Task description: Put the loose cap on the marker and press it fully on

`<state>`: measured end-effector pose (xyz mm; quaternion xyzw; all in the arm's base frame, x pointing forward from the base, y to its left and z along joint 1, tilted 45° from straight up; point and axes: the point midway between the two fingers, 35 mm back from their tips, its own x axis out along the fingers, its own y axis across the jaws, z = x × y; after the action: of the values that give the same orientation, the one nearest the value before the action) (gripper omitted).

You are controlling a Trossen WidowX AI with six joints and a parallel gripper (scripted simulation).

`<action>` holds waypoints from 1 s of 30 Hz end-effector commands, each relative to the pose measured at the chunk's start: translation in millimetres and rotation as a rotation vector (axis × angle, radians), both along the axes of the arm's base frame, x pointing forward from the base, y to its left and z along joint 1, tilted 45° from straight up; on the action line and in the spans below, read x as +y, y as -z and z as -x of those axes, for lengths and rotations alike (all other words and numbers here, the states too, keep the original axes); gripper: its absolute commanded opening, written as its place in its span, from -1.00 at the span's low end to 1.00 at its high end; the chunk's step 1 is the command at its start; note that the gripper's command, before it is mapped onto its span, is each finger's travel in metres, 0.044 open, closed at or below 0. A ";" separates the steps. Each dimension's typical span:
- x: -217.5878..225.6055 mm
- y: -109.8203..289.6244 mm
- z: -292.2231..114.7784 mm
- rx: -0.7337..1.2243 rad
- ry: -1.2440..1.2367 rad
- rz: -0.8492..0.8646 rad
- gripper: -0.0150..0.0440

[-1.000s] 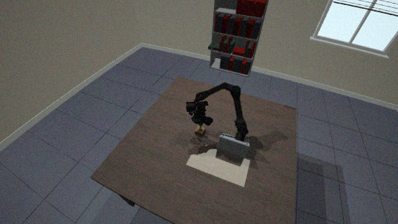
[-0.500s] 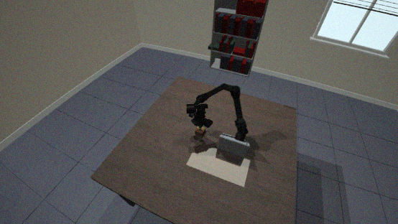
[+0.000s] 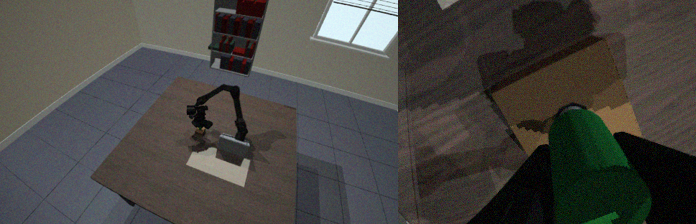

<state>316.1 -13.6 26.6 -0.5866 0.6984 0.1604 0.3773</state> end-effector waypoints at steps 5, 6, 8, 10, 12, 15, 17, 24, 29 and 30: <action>-0.3 0.2 0.1 0.000 0.000 0.000 -0.22; -0.3 0.2 0.1 0.000 0.000 0.000 -0.14; -0.3 0.2 0.1 0.000 0.000 0.000 0.04; -0.3 0.2 0.1 0.000 0.000 0.000 0.22; -0.3 0.2 0.1 0.000 0.000 0.000 0.40; -0.3 0.2 0.1 0.000 0.000 0.000 0.67; -0.3 0.2 0.1 0.000 0.000 0.000 0.84; 26.6 -25.3 -3.3 0.001 0.000 -0.004 1.00; 52.6 -52.9 -1.7 0.002 0.000 -0.003 1.00; 52.6 -52.9 -1.7 0.002 0.000 -0.003 1.00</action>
<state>320.6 32.7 70.8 -0.5902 0.6938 0.1619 0.3796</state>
